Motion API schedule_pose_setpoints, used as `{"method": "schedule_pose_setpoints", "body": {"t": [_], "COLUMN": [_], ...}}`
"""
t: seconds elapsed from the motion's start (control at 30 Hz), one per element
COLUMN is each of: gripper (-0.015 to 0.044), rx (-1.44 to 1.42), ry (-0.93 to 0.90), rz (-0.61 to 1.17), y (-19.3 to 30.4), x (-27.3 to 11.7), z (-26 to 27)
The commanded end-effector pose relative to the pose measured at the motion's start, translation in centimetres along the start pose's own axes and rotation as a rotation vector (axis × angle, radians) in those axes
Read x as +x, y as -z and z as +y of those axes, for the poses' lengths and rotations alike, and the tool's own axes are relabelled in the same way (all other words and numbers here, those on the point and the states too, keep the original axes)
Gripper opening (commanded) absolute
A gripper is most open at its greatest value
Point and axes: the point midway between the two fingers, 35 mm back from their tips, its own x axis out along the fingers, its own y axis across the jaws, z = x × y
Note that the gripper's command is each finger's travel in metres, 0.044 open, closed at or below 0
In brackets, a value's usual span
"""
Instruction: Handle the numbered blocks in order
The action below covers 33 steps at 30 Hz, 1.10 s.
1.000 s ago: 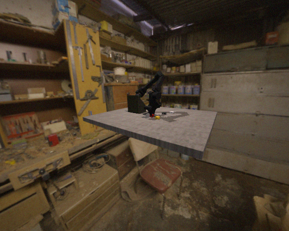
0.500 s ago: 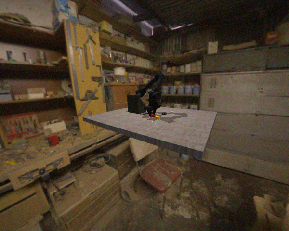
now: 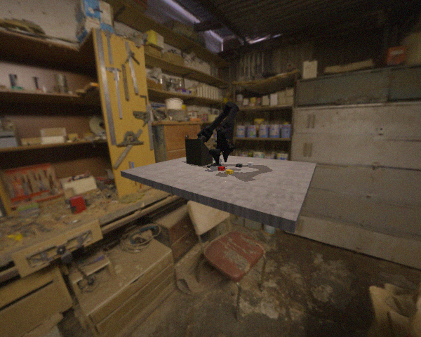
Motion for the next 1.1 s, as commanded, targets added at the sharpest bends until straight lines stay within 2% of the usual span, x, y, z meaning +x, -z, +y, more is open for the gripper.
{"method": "schedule_pose_setpoints", "body": {"t": [0.0, 0.13, 0.27, 0.63, 0.93, 1.07], "gripper": [0.0321, 0.0216, 0.0120, 0.0120, 0.0120, 0.0120], "rx": [-0.008, -0.008, -0.008, -0.008, -0.012, -0.012], "ry": [0.010, 0.010, 0.009, 0.009, 0.011, 0.011], "rz": [-0.001, 0.000, 0.001, 0.000, -0.003, -0.003], "y": [-0.3, -0.2, -0.1, -0.3, -7.0, -7.5], "x": [-2.5, -8.1, -8.4, -8.4, -8.6, -8.6], "z": [-0.2, -0.1, -0.1, -0.1, -4.1, -4.4]}}
